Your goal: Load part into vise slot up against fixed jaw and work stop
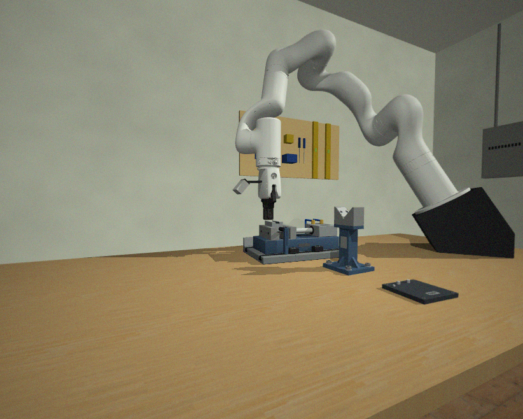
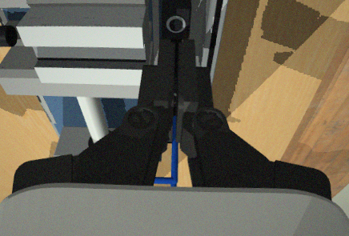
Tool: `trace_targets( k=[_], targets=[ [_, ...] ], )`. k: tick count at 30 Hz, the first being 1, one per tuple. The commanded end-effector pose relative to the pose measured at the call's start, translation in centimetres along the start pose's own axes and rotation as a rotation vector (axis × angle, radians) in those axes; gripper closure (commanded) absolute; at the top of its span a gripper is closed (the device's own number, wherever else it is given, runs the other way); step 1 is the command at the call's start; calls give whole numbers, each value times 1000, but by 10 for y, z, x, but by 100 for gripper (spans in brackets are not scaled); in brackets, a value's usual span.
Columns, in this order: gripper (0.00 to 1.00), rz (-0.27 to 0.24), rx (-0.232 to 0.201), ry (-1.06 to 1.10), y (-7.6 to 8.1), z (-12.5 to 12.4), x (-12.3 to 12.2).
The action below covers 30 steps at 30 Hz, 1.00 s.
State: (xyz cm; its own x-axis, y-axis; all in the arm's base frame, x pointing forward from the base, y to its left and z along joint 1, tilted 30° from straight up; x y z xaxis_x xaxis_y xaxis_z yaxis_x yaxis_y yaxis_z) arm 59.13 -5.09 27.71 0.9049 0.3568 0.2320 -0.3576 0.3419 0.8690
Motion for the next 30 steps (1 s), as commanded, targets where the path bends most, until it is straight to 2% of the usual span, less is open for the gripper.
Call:
trace_targets(
  k=[1, 30],
  targets=[
    [100, 2, -1, 0, 0, 0, 1],
    [100, 2, -1, 0, -7, 0, 1]
  ],
)
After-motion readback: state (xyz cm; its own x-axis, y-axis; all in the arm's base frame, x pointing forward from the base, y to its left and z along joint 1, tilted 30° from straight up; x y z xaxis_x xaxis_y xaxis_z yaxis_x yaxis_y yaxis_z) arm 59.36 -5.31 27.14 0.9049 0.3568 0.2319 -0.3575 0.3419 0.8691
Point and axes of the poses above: the point where the finger pads meet when closed, its own y axis back along the fingers, its own z axis across the jaws, x = y × z, the point moved 5 cm from there along y, back along the fingers, and after that the axes turned 14 degrees about y, right-handed, at the moved point
